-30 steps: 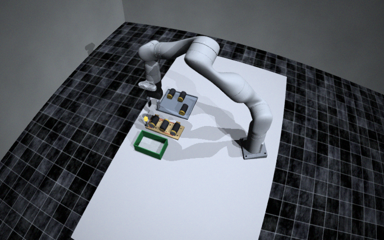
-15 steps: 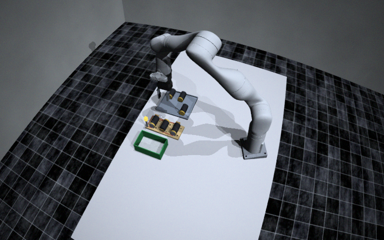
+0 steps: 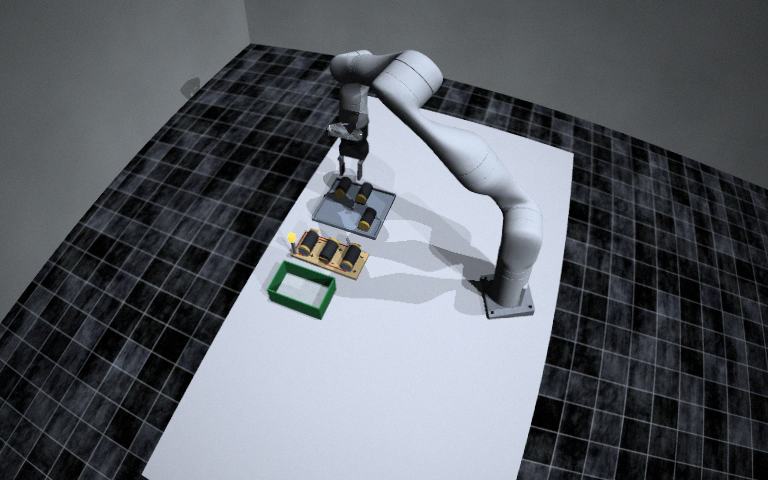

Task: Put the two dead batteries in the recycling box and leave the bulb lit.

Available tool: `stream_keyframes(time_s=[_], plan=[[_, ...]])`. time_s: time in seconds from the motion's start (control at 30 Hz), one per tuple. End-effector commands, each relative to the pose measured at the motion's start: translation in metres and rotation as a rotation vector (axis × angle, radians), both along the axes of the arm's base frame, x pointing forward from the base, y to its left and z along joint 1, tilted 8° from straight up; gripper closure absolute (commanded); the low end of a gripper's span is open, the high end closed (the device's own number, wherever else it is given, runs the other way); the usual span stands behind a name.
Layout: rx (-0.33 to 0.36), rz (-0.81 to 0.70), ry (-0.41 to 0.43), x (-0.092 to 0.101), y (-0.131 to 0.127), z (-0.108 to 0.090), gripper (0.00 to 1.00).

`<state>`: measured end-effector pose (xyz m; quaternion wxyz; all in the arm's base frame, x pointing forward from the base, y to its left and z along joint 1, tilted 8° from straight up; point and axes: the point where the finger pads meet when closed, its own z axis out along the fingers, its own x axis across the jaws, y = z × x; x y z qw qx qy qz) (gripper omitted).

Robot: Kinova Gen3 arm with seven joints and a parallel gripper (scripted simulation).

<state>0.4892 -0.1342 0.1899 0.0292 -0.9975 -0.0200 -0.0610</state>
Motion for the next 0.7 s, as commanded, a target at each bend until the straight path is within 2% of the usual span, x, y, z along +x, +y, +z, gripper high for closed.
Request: stream_keyframes(time_s=[0.0,0.2,0.67], plan=[[-0.001,-0.032,0.003,-0.007,-0.029,-0.003,0.1],[-0.001,-0.032,0.003,-0.013,-0.05,-0.005,0.1],[-0.001,-0.032,0.003,-0.014,-0.056,-0.005,0.1]])
